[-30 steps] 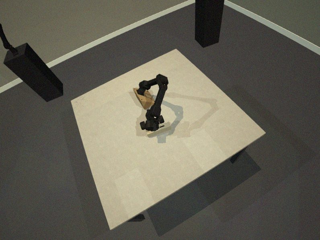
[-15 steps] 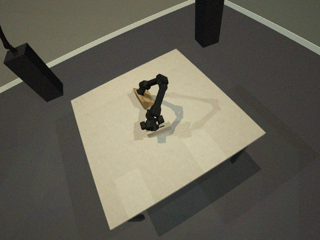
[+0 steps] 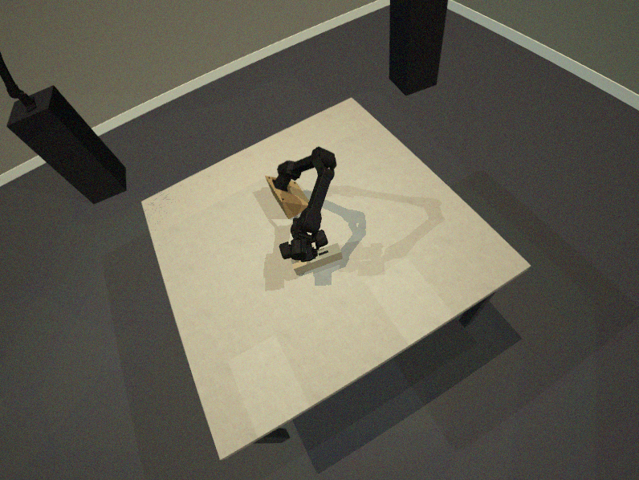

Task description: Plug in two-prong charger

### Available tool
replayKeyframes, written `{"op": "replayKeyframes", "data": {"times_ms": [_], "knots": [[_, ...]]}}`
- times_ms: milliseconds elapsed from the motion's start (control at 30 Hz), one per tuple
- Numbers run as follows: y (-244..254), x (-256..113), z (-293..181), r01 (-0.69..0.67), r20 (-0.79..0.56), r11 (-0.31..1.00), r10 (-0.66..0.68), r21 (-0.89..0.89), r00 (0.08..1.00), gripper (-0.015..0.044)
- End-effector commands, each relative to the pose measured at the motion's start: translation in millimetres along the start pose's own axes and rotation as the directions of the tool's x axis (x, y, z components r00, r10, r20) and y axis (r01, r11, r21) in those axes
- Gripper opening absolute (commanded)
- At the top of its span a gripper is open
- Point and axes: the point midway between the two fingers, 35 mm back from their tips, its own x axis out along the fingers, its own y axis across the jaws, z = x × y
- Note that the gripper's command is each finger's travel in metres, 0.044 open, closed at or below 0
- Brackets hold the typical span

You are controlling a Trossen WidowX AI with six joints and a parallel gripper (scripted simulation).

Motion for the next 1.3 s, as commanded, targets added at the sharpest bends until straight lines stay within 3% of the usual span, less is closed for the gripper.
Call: {"op": "replayKeyframes", "data": {"times_ms": [0, 1267], "knots": [[0, 1, -4, -0.002, -0.001, 1.000, 0.002, -0.001, 1.000, 0.0440], [0, 2, -18, -0.002, 0.006, 1.000, 0.002, -0.006, 1.000, 0.0440]]}}
